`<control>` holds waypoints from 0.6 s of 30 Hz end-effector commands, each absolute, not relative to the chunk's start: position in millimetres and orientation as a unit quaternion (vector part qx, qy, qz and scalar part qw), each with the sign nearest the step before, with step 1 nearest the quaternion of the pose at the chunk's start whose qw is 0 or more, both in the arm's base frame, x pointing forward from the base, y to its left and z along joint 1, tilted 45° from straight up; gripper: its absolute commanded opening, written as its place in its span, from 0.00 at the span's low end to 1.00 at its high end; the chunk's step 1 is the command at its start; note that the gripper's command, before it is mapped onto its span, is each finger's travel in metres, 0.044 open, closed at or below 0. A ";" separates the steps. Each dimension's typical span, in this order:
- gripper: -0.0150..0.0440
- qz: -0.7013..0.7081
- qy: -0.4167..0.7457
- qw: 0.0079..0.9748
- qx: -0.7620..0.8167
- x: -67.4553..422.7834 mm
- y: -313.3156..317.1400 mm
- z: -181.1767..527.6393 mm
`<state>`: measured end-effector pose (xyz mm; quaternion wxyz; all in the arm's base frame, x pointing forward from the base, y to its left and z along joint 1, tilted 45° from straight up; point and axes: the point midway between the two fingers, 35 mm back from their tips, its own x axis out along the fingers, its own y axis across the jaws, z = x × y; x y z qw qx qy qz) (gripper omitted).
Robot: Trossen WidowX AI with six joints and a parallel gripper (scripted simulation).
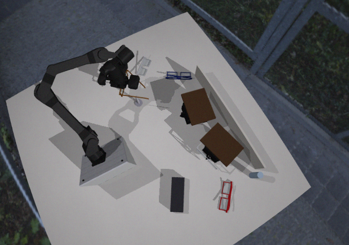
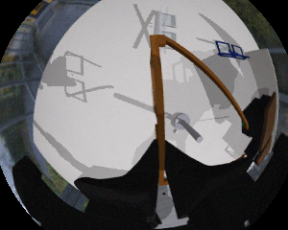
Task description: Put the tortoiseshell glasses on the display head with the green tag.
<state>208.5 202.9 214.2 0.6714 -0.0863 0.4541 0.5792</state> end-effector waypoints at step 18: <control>0.25 0.446 0.587 0.670 0.090 197.3 174.0 196.5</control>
